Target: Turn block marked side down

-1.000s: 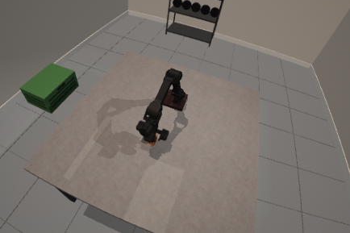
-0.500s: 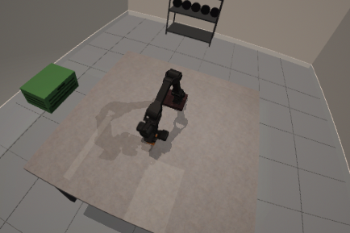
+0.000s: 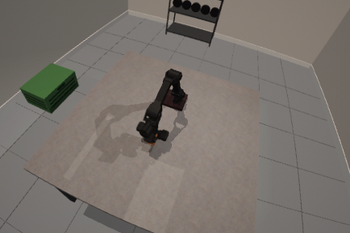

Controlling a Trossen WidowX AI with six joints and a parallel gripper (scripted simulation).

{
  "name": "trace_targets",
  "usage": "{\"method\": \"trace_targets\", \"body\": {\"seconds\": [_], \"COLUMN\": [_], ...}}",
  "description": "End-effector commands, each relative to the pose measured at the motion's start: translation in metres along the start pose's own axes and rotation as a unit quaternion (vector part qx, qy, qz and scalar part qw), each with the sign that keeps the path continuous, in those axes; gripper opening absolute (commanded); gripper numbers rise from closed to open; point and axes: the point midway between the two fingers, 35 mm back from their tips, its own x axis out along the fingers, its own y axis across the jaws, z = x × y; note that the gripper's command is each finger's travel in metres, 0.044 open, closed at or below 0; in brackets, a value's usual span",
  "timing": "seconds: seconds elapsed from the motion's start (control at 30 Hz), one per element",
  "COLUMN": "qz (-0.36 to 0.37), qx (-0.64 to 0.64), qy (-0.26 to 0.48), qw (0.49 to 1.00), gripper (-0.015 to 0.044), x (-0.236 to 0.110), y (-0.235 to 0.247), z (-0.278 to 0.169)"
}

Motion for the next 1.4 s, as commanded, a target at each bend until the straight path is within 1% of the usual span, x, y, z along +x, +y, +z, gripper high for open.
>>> {"method": "trace_targets", "body": {"seconds": [0.0, 0.1, 0.13, 0.2, 0.4, 0.87, 1.37], "qz": [0.000, 0.000, 0.000, 0.000, 0.000, 0.003, 0.002], "qx": [-0.002, -0.002, -0.002, -0.002, -0.002, 0.001, -0.001], "qy": [-0.001, -0.001, -0.001, -0.001, -0.005, -0.108, -0.218], "qw": [1.000, 1.000, 1.000, 1.000, 1.000, 0.994, 0.976], "gripper": [0.0097, 0.0018, 0.0000, 0.0000, 0.0000, 0.0000, 0.0000], "x": [0.000, -0.014, -0.021, -0.028, -0.029, -0.023, -0.022], "y": [0.000, 0.000, 0.000, 0.000, 0.000, -0.001, 0.000], "z": [0.000, 0.001, 0.001, 0.000, 0.001, 0.003, -0.001]}}
